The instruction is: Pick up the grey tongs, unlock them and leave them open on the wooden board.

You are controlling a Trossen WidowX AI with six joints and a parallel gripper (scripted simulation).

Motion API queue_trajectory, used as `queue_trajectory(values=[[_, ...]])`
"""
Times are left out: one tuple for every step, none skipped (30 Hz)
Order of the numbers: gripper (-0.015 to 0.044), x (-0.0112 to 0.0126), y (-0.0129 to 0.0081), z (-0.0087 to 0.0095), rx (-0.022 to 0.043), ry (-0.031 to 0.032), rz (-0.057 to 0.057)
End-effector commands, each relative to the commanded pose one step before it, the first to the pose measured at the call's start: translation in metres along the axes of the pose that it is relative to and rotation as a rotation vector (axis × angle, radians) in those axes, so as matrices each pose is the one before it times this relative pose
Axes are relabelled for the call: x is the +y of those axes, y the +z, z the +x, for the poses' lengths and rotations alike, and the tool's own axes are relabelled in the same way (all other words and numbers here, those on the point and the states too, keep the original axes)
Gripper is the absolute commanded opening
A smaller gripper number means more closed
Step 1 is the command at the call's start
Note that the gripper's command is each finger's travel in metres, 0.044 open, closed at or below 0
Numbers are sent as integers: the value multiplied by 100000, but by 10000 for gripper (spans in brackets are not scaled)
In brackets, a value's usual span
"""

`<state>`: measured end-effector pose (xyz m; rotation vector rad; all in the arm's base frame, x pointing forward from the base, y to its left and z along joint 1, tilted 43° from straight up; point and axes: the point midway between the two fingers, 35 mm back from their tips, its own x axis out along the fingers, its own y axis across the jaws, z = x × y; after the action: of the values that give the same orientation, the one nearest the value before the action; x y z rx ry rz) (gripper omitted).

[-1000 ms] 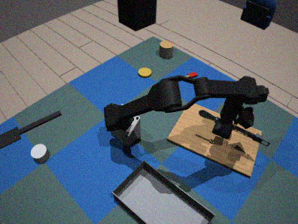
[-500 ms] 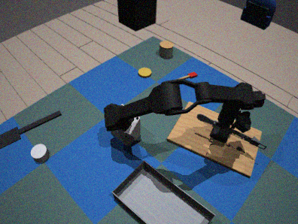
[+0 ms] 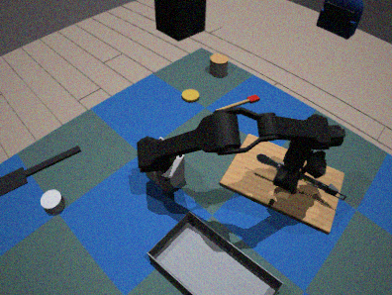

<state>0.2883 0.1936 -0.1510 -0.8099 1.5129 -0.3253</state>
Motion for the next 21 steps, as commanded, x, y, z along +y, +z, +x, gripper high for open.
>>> queue_trajectory(values=[[-71, -10, 16, -16, 9, 23, 57], [-45, 0, 0, 0, 0, 0, 0], [-19, 0, 0, 0, 0, 0, 0], [7, 0, 0, 0, 0, 0, 0], [34, 0, 0, 0, 0, 0, 0], [60, 0, 0, 0, 0, 0, 0], [86, 0, 0, 0, 0, 0, 0], [113, 0, 0, 0, 0, 0, 0], [139, 0, 0, 0, 0, 0, 0], [165, 0, 0, 0, 0, 0, 0], [191, 0, 0, 0, 0, 0, 0], [217, 0, 0, 0, 0, 0, 0], [244, 0, 0, 0, 0, 0, 0], [270, 0, 0, 0, 0, 0, 0], [296, 0, 0, 0, 0, 0, 0], [323, 0, 0, 0, 0, 0, 0], [349, 0, 0, 0, 0, 0, 0], [375, 0, 0, 0, 0, 0, 0], [401, 0, 0, 0, 0, 0, 0], [427, 0, 0, 0, 0, 0, 0], [440, 0, 0, 0, 0, 0, 0]])
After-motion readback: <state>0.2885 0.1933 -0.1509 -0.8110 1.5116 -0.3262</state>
